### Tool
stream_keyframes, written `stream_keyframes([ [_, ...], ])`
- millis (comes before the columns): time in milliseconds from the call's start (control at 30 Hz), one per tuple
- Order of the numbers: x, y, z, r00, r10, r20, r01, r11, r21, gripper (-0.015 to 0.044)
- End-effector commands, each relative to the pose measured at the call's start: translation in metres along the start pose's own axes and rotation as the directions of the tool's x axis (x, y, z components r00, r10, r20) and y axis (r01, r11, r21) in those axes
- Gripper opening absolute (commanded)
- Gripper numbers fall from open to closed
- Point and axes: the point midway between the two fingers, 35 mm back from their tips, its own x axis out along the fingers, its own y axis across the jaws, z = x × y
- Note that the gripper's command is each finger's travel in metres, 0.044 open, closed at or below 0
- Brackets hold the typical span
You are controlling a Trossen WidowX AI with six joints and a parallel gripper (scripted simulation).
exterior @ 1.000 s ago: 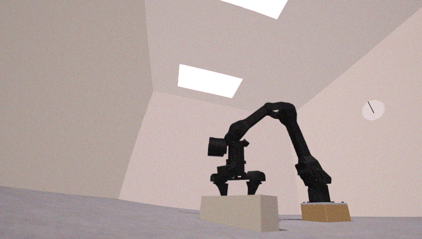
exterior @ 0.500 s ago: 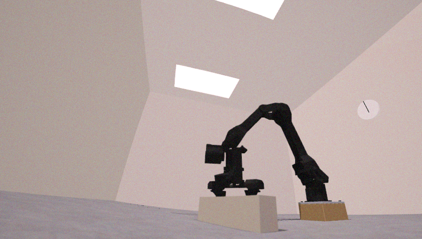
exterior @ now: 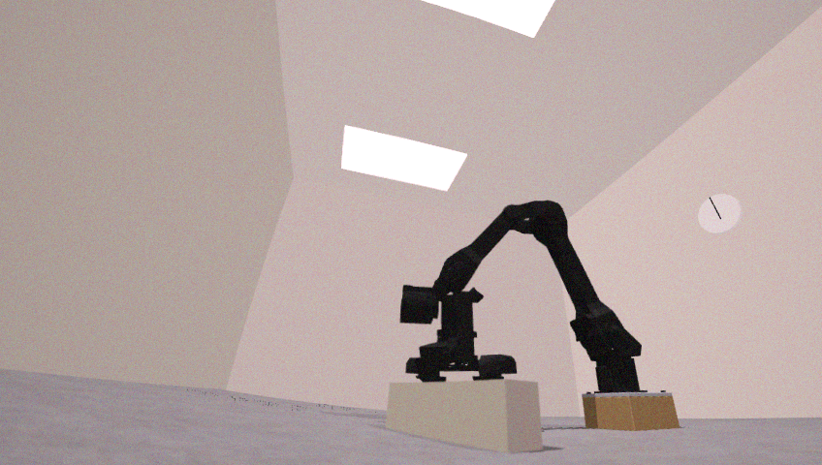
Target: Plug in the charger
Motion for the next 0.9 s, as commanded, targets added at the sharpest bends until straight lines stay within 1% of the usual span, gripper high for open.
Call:
stream_keyframes([
  [0, 0.0, 0.0, 0.0, 1.0, 0.0, 0.0, 0.0, 1.0, 0.0, 0.0256],
  [133, 0.0, 0.0, 0.0, 1.0, 0.0, 0.0, 0.0, 1.0, 0.0, 0.0151],
  [400, 0.0, 0.0, 0.0, 1.0, 0.0, 0.0, 0.0, 1.0, 0.0, 0.0098],
  [533, -0.009, -0.001, 0.0, 1.0, 0.001, 0.0, -0.001, 1.0, 0.0, 0.0],
  [867, -0.053, 0.002, -0.009, 1.0, 0.008, -0.002, -0.008, 1.0, -0.002, 0.0],
])
